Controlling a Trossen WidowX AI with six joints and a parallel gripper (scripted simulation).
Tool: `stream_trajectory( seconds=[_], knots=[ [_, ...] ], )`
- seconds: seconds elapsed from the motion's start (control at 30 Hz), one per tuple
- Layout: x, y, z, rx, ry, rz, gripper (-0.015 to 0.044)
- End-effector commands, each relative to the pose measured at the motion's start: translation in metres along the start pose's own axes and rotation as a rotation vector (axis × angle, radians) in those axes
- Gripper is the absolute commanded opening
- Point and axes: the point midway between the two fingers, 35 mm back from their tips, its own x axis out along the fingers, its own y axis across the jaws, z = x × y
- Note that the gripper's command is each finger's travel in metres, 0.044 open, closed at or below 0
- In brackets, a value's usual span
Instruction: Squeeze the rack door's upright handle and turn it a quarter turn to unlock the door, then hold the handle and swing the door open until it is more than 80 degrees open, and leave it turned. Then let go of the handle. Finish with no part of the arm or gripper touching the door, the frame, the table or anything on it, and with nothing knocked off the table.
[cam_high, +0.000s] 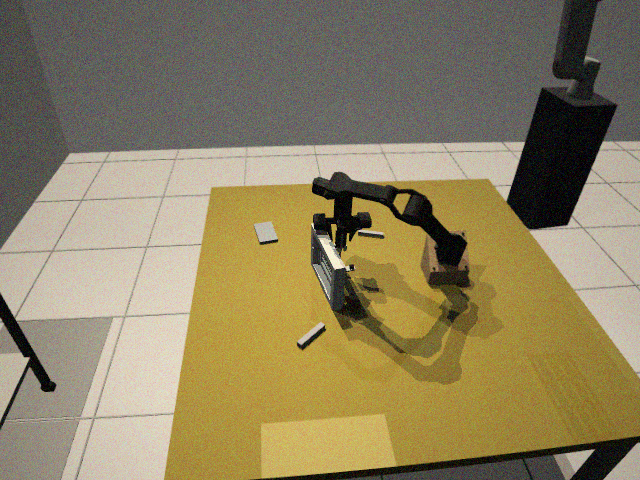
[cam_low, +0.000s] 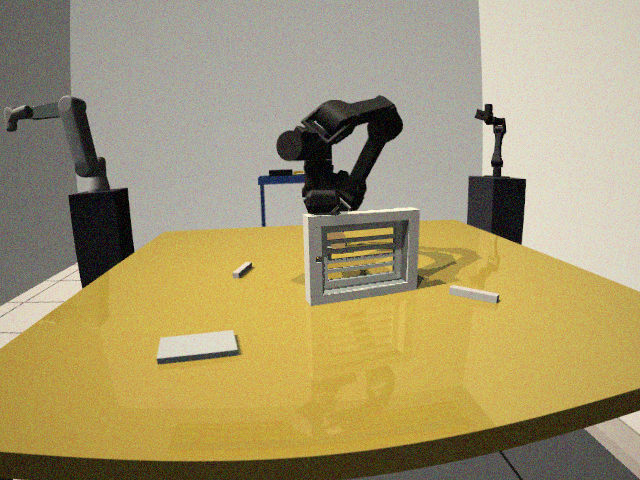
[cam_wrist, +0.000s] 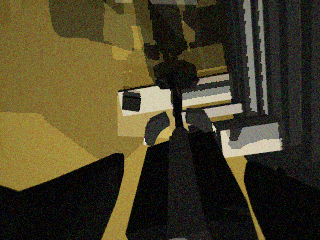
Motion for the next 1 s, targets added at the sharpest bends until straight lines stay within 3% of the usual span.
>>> stream_trajectory(
  seconds=[0.0,0.4,0.67,0.97],
  knots=[
    [-0.0002,0.0,0.0006,-0.275,-0.001,-0.001,0.0286],
    [-0.0002,0.0,0.0006,-0.398,-0.001,-0.001,0.0286],
    [-0.0002,0.0,0.0006,-0.398,-0.001,-0.001,0.0076],
    [-0.0002,0.0,0.0006,-0.398,-0.001,-0.001,0.0016]
  ],
)
